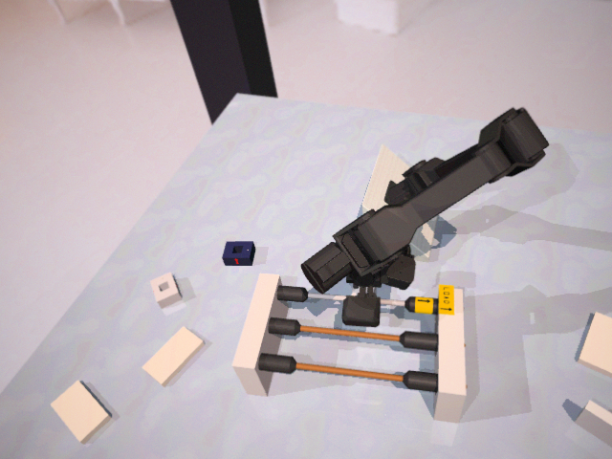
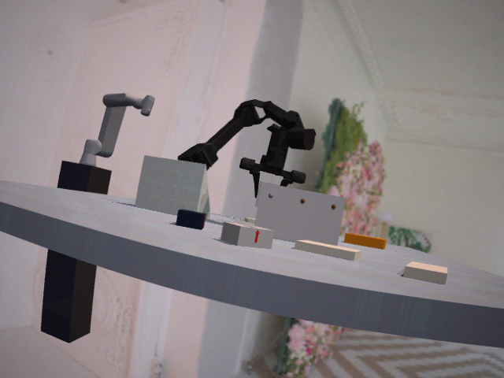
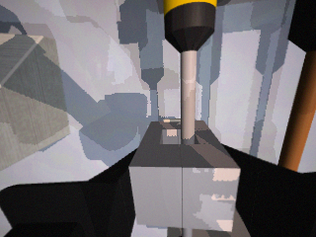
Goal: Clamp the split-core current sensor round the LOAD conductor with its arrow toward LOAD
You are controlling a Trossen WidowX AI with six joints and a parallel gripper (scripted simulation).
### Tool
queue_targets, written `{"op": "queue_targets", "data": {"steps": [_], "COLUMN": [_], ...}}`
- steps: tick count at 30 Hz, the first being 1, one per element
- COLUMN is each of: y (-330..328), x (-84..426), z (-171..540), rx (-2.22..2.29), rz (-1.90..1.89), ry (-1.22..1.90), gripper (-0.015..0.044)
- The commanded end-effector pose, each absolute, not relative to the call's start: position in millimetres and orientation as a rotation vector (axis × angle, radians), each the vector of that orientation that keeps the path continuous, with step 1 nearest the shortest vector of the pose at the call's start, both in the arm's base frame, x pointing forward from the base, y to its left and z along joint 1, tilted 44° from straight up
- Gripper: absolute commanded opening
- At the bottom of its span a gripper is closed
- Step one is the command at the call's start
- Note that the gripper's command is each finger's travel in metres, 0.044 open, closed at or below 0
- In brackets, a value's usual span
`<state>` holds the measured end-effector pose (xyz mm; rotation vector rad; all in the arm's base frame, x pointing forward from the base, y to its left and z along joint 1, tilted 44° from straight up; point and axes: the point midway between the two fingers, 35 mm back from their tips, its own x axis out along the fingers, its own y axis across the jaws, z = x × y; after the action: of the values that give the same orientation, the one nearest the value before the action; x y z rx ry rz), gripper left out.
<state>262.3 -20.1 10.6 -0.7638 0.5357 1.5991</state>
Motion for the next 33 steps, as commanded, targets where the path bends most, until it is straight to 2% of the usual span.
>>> {"op": "queue_targets", "data": {"steps": [1,33], "y": [-19.8,-18.8], "x": [262.2,270.5], "z": [10.2,11.2], "rx": [-0.766,-0.765], "rz": [1.607,1.602], "ry": [0.539,0.535], "gripper": [0.0,0.0]}}
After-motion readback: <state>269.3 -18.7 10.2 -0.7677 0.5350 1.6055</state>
